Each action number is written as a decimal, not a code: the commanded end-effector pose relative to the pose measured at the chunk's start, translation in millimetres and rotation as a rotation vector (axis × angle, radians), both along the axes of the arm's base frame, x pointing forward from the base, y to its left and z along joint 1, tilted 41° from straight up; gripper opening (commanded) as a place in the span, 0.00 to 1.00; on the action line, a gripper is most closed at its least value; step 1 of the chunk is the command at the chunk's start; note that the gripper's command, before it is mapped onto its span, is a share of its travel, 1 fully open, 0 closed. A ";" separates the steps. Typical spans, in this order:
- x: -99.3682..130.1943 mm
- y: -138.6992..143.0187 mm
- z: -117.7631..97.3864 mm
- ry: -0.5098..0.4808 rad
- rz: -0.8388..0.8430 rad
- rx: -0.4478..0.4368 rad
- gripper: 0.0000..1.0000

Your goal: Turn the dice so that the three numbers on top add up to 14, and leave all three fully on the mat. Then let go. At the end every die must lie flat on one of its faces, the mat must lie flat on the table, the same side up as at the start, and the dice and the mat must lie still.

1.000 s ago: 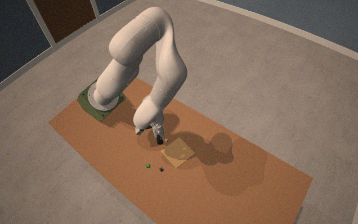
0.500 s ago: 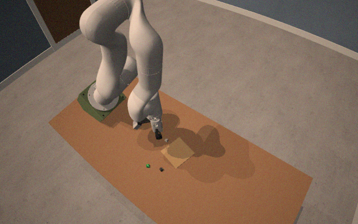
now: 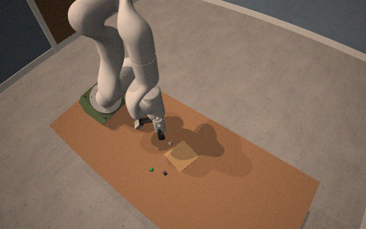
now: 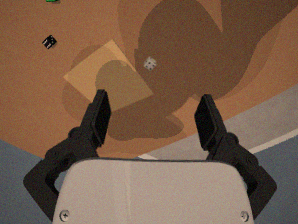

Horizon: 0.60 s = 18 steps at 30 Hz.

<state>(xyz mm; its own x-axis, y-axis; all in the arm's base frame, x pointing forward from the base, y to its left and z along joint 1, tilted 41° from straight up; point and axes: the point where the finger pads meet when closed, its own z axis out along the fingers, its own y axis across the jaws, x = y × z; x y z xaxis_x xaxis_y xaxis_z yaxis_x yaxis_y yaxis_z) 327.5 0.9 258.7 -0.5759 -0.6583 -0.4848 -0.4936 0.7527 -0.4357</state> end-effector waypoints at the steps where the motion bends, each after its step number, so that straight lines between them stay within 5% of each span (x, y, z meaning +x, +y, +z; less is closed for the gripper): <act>1: -1.4 0.3 2.4 0.003 -0.013 -0.015 1.00; 18: -6.0 0.4 7.8 0.003 -0.013 -0.016 1.00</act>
